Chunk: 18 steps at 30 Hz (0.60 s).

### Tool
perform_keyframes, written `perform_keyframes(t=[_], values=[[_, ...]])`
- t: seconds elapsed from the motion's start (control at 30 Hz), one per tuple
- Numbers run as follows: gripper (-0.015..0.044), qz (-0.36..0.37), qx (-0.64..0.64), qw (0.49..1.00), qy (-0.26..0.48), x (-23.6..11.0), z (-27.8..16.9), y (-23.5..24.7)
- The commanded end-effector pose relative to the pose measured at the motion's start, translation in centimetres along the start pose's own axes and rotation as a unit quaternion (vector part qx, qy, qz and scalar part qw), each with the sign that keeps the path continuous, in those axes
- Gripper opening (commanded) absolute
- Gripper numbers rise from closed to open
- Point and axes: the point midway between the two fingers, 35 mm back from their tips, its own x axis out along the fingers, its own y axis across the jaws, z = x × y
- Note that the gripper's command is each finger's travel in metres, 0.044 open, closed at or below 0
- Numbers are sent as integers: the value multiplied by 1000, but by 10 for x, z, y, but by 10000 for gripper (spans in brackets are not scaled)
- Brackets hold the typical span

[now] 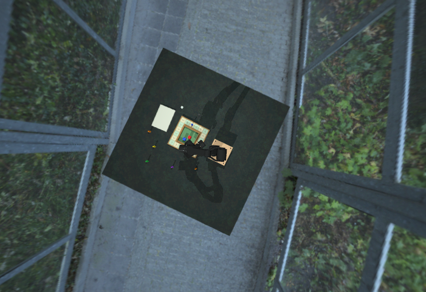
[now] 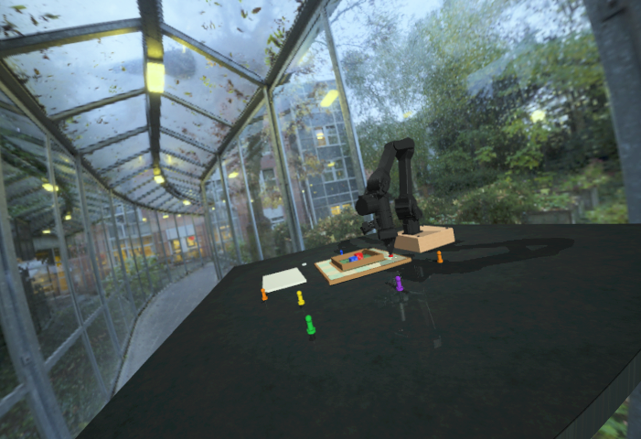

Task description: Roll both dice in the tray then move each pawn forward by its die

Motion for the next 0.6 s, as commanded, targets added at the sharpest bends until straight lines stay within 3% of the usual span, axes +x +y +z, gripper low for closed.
perform_keyframes(t=[0.0, 0.27, 0.37, 0.5, 0.57], values=[[236, 0, 0, 1000, 0, -1, 0, 0], [440, 0, 1, 1000, 1, -11, 1, 1], [440, -1, 2, 1000, 4, -45, 0, 0], [440, -1, 2, 1000, 4, -47, -1, 0], [387, -1, -18, 1000, 4, -49, 6, 0]])
